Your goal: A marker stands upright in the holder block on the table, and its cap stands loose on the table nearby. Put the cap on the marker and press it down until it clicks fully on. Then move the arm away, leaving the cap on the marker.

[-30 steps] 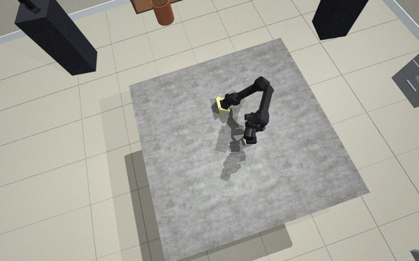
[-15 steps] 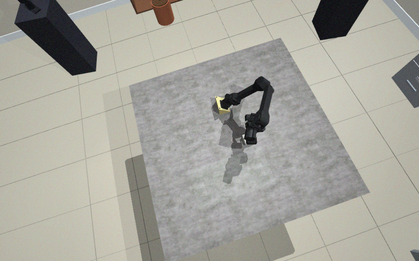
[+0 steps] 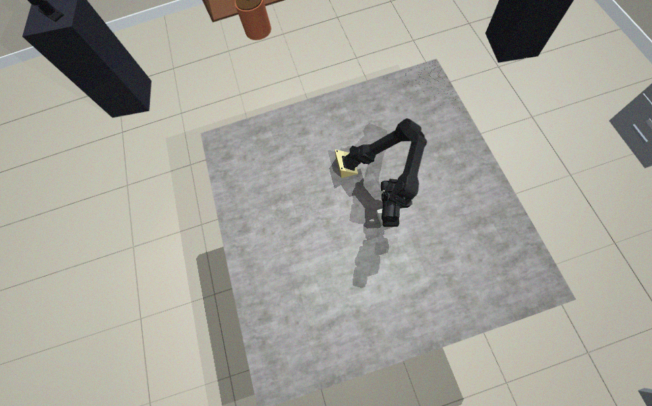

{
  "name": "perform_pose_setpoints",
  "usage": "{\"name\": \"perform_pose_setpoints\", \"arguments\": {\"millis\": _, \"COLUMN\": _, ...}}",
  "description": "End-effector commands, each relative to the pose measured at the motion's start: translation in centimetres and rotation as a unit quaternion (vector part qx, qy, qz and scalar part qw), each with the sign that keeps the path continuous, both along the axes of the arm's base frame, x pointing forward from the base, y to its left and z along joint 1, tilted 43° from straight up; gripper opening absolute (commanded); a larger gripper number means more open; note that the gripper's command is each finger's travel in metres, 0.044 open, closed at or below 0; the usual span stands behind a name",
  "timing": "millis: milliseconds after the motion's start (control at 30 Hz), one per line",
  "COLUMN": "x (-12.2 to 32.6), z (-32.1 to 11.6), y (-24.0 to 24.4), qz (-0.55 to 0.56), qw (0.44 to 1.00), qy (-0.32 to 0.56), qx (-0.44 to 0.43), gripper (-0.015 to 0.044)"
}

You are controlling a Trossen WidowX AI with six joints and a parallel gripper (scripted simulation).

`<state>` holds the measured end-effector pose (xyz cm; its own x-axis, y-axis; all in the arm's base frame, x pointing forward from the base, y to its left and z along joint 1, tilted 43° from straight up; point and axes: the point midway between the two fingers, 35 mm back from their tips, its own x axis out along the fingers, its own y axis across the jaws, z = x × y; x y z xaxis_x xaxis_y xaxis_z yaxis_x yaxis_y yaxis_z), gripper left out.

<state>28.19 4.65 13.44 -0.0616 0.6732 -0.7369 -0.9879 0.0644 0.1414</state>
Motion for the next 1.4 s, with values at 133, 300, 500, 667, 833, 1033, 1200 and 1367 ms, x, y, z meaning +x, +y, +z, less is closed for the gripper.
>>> {"name": "perform_pose_setpoints", "arguments": {"millis": 133, "x": -0.2, "z": -1.1, "y": 1.1, "qz": 0.000, "qw": 1.000, "qy": 0.003, "qx": 0.002, "gripper": 0.0000}}
{"name": "perform_pose_setpoints", "arguments": {"millis": 300, "x": -0.3, "z": -1.6, "y": 1.6, "qz": 0.000, "qw": 1.000, "qy": 0.003, "qx": 0.003, "gripper": 0.0000}}
{"name": "perform_pose_setpoints", "arguments": {"millis": 500, "x": -0.3, "z": -1.8, "y": 1.8, "qz": 0.000, "qw": 1.000, "qy": 0.003, "qx": 0.003, "gripper": 0.0000}}
{"name": "perform_pose_setpoints", "arguments": {"millis": 667, "x": -0.4, "z": -1.9, "y": 1.8, "qz": 0.000, "qw": 1.000, "qy": 0.003, "qx": 0.003, "gripper": 0.0000}}
{"name": "perform_pose_setpoints", "arguments": {"millis": 833, "x": -0.3, "z": -1.8, "y": 1.8, "qz": 0.002, "qw": 1.000, "qy": 0.001, "qx": 0.002, "gripper": 0.0026}}
{"name": "perform_pose_setpoints", "arguments": {"millis": 1033, "x": -0.3, "z": -1.8, "y": 1.8, "qz": 0.002, "qw": 1.000, "qy": 0.001, "qx": 0.002, "gripper": 0.0184}}
{"name": "perform_pose_setpoints", "arguments": {"millis": 1200, "x": -0.3, "z": -1.8, "y": 1.8, "qz": 0.002, "qw": 1.000, "qy": 0.001, "qx": 0.002, "gripper": 0.0315}}
{"name": "perform_pose_setpoints", "arguments": {"millis": 1367, "x": -0.3, "z": -1.8, "y": 1.8, "qz": 0.002, "qw": 1.000, "qy": 0.001, "qx": 0.002, "gripper": 0.0440}}
